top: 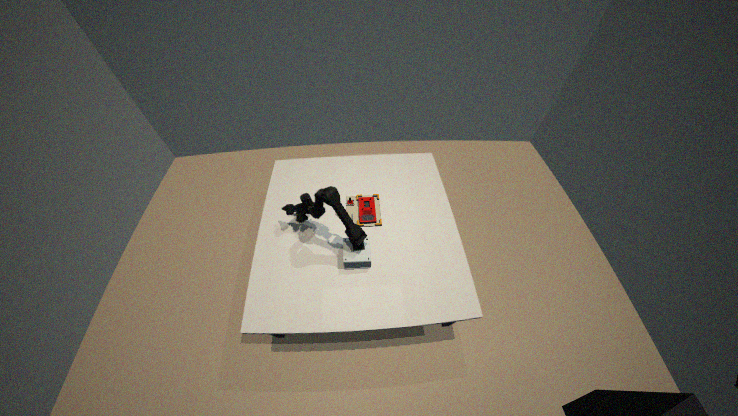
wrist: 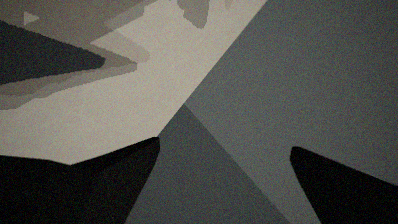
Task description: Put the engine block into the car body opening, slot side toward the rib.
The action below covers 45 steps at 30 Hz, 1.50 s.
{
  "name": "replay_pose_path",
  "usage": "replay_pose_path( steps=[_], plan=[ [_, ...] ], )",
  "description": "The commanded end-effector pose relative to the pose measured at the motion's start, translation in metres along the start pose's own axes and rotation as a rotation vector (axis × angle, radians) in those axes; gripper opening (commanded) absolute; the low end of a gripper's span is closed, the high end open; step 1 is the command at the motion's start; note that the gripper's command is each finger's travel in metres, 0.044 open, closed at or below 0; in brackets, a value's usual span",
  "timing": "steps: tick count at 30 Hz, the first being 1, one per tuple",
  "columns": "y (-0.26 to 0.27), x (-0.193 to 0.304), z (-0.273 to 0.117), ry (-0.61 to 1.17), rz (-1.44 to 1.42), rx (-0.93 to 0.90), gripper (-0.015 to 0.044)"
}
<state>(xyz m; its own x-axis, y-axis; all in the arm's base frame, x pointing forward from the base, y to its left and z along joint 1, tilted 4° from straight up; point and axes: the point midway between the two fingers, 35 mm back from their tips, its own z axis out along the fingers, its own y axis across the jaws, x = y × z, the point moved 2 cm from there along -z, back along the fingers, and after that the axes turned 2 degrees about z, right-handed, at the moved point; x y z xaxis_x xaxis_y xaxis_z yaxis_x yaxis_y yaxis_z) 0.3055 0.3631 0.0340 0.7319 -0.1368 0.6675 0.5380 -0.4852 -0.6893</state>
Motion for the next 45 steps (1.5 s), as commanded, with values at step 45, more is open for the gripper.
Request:
replay_pose_path(
  steps=[45],
  plan=[
    [0.101,0.051,-0.098,0.258,1.427,-0.742,0.044]
  ],
)
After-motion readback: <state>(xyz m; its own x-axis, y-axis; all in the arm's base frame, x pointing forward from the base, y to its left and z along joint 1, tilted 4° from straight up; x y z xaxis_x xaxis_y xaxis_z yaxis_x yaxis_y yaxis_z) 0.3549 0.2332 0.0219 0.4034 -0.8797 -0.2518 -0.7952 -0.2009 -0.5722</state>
